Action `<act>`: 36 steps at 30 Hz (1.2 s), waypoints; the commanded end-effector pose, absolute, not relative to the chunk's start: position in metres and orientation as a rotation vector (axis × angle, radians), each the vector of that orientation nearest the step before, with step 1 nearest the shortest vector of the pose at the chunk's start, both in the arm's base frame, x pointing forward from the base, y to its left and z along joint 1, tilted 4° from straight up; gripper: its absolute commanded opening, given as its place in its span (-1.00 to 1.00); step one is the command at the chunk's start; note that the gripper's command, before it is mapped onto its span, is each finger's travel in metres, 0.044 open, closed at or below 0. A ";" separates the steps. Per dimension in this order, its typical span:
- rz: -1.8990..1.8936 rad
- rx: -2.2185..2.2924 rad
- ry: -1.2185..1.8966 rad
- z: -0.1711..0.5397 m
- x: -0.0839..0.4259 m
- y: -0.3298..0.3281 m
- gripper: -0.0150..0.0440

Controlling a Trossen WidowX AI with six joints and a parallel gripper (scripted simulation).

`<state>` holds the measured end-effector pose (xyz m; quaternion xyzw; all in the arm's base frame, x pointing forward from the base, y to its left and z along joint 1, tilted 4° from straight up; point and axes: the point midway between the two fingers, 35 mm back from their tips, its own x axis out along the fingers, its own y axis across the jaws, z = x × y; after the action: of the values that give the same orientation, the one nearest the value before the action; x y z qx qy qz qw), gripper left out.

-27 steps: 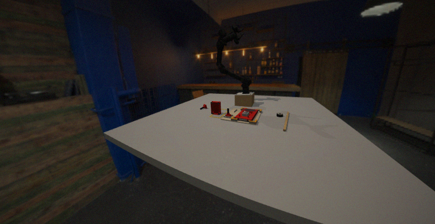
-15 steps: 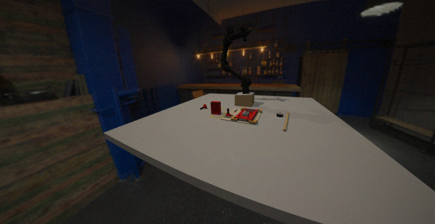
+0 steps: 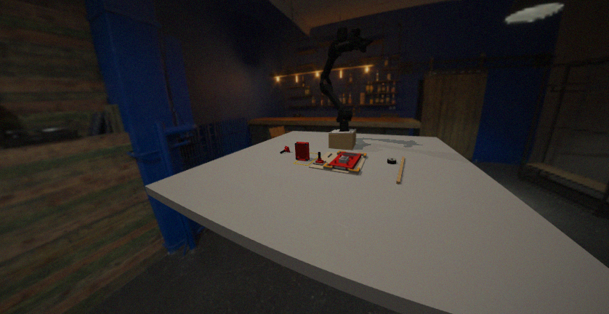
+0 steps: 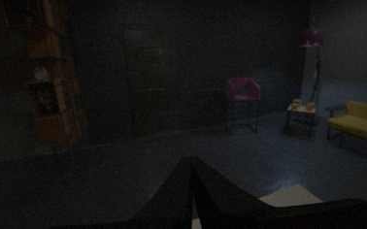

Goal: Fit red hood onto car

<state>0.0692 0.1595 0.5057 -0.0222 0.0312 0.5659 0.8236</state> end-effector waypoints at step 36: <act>-0.107 0.587 0.906 0.266 0.340 0.040 -0.49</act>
<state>0.3304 0.0632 0.2895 0.2504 0.4129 0.0072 0.8757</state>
